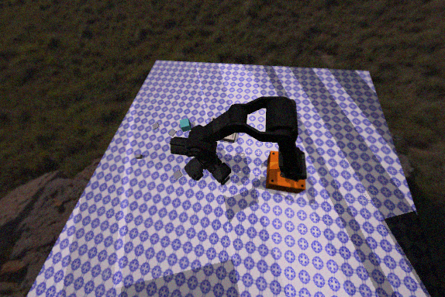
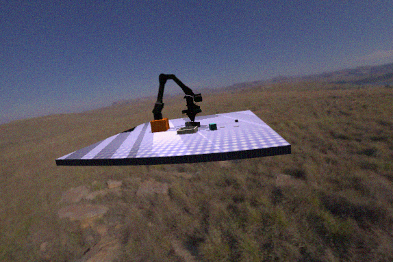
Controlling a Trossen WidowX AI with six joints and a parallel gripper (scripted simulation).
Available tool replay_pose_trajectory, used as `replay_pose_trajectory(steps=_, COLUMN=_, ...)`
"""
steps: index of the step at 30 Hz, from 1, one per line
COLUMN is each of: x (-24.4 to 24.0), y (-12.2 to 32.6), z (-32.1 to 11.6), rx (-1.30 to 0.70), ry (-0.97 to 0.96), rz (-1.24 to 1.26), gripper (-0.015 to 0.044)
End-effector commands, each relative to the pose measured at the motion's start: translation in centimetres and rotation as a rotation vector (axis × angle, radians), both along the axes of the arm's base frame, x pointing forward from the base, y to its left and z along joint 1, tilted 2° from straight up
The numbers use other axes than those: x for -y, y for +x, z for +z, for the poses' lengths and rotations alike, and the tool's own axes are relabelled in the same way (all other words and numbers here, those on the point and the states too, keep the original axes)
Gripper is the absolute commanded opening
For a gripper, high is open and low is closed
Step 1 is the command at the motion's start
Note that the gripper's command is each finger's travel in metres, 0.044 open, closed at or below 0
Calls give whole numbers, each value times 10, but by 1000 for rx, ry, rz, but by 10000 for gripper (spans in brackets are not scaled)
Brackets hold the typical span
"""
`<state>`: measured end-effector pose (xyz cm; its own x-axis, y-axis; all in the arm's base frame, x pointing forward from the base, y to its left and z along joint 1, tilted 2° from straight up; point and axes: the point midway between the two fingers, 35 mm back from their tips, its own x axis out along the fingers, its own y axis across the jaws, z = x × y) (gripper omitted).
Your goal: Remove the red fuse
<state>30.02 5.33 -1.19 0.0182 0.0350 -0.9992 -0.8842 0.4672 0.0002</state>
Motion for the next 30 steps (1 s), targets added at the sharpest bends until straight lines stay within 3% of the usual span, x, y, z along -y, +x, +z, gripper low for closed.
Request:
replay_pose_trajectory(steps=1, x=1, y=0, z=-2, rx=-3, ry=-6, rz=-4, gripper=74)
replay_pose_trajectory(steps=30, x=1, y=0, z=-12, rx=-3, ry=-6, rz=-4, gripper=74)
